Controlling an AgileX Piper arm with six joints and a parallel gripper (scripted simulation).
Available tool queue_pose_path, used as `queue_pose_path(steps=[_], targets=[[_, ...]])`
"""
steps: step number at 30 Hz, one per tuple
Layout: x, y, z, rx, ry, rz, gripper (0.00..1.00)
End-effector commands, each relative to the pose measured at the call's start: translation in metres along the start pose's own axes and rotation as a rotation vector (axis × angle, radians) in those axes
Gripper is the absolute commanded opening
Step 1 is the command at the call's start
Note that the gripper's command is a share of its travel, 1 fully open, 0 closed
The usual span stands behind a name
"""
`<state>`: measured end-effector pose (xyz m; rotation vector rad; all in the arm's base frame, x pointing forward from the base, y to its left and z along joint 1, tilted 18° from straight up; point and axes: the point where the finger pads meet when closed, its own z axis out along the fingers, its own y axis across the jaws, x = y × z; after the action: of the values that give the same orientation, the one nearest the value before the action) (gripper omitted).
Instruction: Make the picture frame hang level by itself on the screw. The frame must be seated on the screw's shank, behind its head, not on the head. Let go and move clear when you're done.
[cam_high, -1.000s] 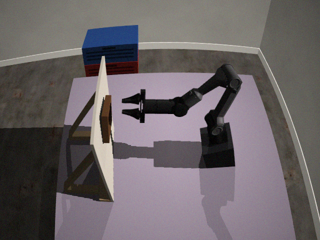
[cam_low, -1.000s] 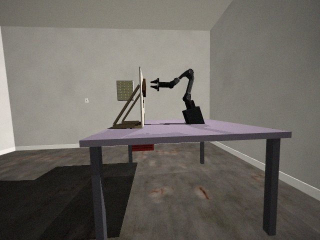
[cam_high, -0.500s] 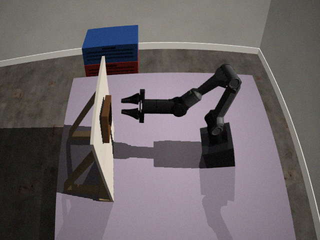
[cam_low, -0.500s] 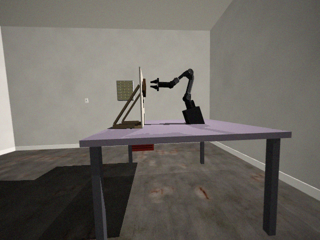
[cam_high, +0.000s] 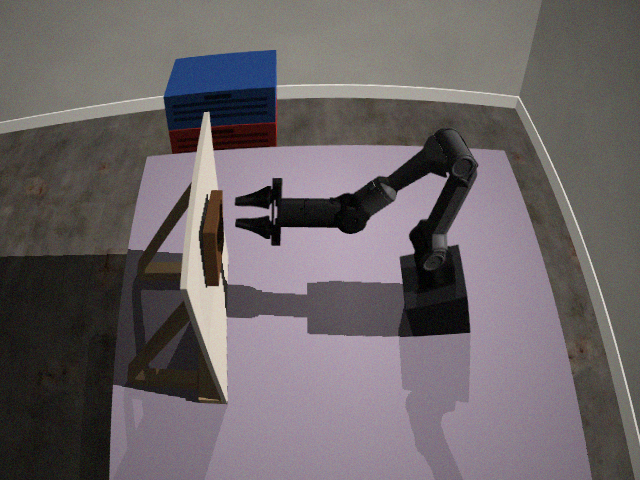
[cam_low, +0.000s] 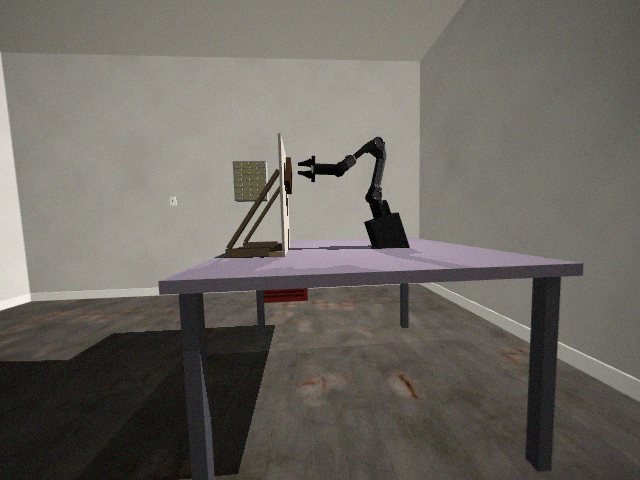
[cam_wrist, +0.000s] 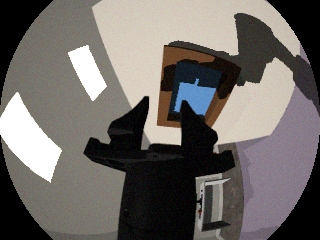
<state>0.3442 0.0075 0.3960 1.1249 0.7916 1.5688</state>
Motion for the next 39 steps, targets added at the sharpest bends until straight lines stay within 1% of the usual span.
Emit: queue_pose_path(steps=[1, 5, 20, 33, 39], targets=[[0.000, 0.000, 0.003, 0.000, 0.000, 0.001, 0.63], [0.000, 0.000, 0.006, 0.000, 0.000, 0.001, 0.63], [0.000, 0.000, 0.033, 0.000, 0.000, 0.001, 0.63], [0.000, 0.000, 0.047, 0.000, 0.000, 0.001, 0.63], [0.000, 0.000, 0.049, 0.000, 0.000, 0.001, 0.63]])
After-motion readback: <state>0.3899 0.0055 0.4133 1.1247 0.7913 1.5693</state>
